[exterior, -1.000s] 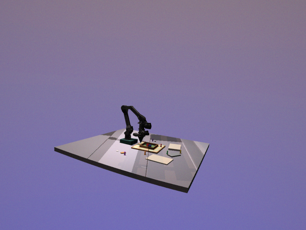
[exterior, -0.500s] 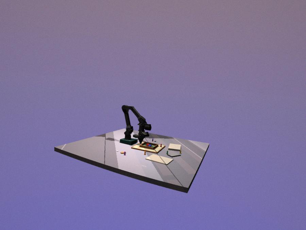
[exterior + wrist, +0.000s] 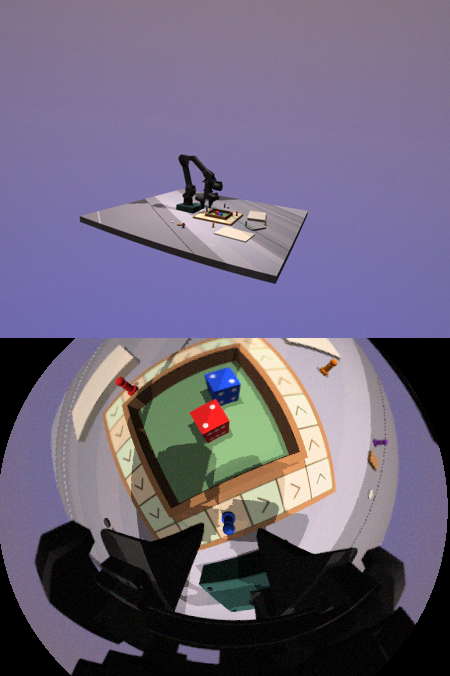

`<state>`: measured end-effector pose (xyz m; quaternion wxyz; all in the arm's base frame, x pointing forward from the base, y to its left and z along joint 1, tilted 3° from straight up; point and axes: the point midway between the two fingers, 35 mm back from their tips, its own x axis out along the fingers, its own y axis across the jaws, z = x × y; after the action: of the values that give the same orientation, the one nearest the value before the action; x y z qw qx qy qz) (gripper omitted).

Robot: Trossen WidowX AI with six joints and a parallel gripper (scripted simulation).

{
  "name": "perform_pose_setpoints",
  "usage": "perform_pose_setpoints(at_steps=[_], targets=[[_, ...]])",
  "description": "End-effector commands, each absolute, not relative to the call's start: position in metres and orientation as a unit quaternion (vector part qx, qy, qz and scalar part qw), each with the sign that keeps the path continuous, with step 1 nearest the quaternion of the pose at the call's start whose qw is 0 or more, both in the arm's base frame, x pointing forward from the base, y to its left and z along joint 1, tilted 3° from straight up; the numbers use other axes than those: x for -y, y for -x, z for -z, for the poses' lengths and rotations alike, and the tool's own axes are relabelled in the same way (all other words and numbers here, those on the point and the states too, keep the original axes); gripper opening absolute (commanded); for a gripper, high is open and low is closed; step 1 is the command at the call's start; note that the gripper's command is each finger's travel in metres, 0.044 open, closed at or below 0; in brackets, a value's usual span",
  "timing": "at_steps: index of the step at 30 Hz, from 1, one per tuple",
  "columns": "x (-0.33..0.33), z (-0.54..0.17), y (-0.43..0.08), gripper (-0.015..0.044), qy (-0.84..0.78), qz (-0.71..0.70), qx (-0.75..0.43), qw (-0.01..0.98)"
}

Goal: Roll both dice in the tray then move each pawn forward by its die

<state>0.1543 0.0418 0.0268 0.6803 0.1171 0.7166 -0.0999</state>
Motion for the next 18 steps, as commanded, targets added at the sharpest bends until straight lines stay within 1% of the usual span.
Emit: perform_pose_setpoints(at_steps=[1,3,8,15,18], targets=[[-0.041,-0.063,-0.159,0.0394,-0.117,0.098,-0.71,0.687],[-0.041,-0.065,-0.159,0.044,-0.117,0.098,-0.711,0.687],[-0.041,-0.078,-0.161,0.044,-0.114,0.094,-0.711,0.688],[-0.02,-0.139,-0.173,0.044,0.029,-0.052,-0.715,0.697],[-0.018,-0.145,-0.173,0.044,0.043,-0.066,-0.714,0.696]])
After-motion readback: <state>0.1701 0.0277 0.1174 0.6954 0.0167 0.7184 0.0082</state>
